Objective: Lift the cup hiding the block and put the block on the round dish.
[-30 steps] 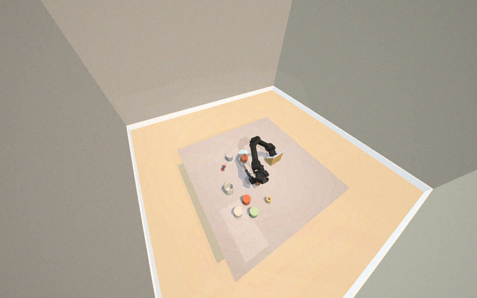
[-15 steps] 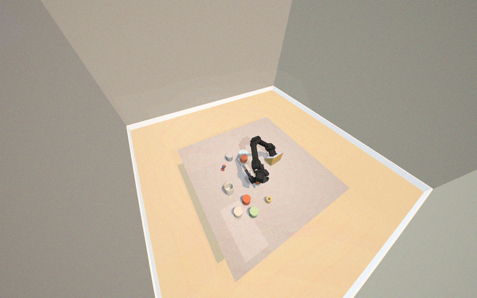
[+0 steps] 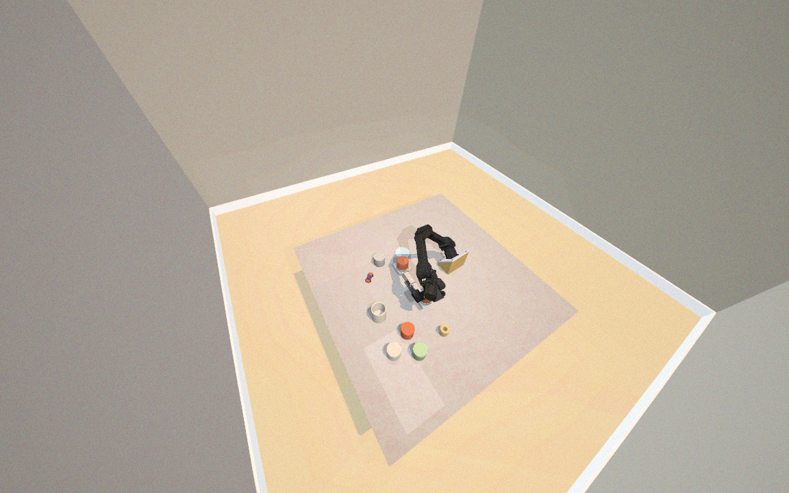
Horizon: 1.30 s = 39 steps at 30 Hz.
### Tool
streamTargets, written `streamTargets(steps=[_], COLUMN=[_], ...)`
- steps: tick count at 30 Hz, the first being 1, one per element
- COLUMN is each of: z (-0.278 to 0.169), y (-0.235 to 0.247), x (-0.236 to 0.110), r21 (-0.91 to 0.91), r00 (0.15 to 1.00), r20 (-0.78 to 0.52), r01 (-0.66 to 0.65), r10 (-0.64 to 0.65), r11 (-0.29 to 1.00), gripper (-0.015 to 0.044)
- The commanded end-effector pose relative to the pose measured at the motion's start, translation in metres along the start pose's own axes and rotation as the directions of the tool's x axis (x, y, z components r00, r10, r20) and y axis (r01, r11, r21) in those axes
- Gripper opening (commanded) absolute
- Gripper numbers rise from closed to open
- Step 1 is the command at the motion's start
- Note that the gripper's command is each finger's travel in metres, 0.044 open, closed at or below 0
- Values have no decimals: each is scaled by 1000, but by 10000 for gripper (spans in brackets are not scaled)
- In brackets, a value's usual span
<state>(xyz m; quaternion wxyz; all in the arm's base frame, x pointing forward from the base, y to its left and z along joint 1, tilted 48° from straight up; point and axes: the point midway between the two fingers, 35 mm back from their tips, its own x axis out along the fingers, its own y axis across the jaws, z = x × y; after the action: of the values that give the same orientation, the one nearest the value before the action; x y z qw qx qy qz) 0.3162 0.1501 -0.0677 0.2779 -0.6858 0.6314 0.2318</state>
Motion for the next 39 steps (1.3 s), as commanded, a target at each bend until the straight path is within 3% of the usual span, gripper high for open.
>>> streamTargets(steps=[1,39], z=[5,4], y=[-3,-1], x=[-10,-59], r21=[9,8], r00=[1000,1000], r20=[17,19], r01=[15,15], r10=[-15,-15], r11=[1000,1000], gripper=[0,0])
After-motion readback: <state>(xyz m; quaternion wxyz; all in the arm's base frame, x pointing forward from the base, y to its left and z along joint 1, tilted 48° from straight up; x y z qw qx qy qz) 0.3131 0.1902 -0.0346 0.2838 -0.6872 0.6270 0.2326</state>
